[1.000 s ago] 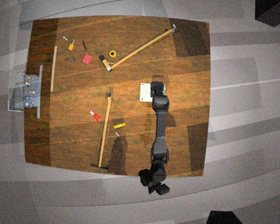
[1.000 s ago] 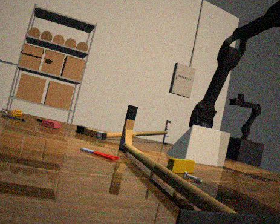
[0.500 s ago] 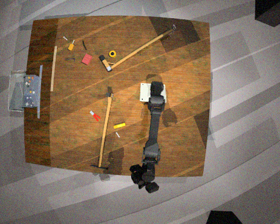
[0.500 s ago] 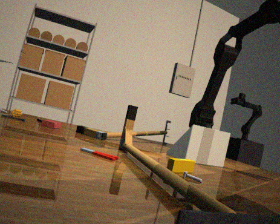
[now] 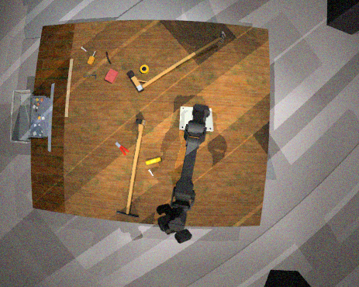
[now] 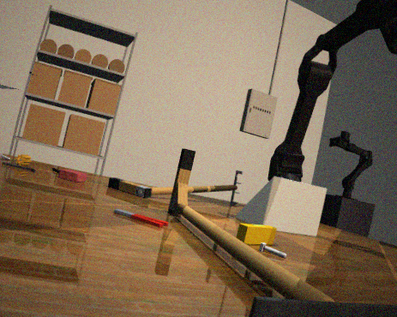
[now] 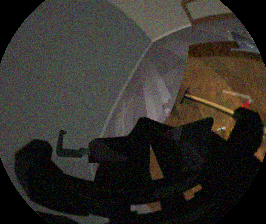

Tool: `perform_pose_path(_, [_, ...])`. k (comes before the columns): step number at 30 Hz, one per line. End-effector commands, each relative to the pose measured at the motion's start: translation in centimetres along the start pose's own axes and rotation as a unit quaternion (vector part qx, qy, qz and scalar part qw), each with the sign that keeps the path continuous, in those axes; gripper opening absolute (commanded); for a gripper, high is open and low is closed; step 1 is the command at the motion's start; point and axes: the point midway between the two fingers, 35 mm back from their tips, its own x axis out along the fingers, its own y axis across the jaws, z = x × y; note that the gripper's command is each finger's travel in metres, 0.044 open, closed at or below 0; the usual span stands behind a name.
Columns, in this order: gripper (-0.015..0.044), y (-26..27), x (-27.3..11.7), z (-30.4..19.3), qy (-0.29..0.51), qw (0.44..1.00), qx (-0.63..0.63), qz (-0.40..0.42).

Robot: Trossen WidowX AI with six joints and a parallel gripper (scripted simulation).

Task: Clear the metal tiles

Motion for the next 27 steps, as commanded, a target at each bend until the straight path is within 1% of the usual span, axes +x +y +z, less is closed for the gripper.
perform_pose_path(1, [0.0,-1.8,0.6,0.1,0.007,1.0,-0.008,-0.024])
perform_pose_path(27, [0.0,-11.4,1.3,1.8,0.059,0.987,-0.043,-0.141])
